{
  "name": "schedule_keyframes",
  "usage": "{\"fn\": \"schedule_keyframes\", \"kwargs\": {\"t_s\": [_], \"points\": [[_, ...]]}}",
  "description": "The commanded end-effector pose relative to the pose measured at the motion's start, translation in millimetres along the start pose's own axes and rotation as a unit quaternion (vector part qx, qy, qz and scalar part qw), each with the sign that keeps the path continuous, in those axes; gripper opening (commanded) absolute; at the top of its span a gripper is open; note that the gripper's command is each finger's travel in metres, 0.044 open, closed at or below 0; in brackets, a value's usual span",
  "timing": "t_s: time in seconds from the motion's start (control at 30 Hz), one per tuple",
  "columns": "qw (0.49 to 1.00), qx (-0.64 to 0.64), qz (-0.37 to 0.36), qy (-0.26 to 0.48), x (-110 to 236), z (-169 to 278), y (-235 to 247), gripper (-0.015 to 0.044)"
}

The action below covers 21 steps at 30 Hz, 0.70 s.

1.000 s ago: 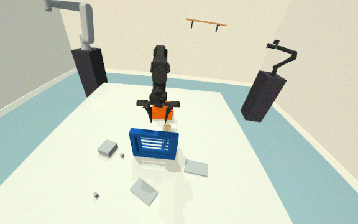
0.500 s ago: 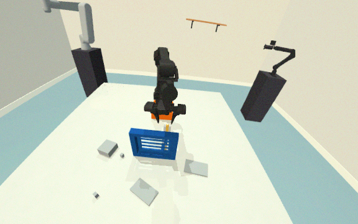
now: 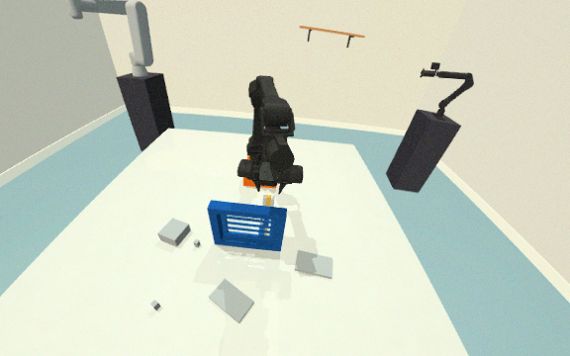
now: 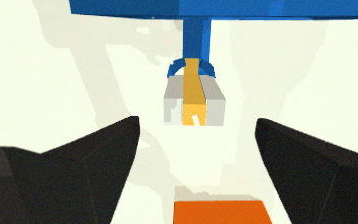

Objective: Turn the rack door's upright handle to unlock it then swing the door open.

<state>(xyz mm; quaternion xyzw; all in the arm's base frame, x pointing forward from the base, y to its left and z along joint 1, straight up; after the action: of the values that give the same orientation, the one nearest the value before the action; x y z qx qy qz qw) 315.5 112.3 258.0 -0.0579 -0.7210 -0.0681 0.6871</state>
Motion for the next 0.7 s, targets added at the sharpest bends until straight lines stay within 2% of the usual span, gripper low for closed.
{"fn": "schedule_keyframes", "kwargs": {"t_s": [0.0,0.67], "points": [[1.000,-0.002,-0.001,0.004,-7,0,1,0.0298],[1.000,-0.002,-0.001,0.004,-40,-1,1,0.0298]]}}
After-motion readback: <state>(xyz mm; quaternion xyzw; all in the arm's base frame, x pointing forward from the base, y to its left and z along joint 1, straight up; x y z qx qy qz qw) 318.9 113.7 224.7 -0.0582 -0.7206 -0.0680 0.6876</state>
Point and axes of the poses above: the point midway between the two fingers, 35 mm back from their tips, its own x axis back along the fingers, its own y axis across the jaws, z = x × y, the point moved 9 cm from there along x, back along the fingers, and after that the axes turned 14 degrees about -x, right-handed, at the moved point
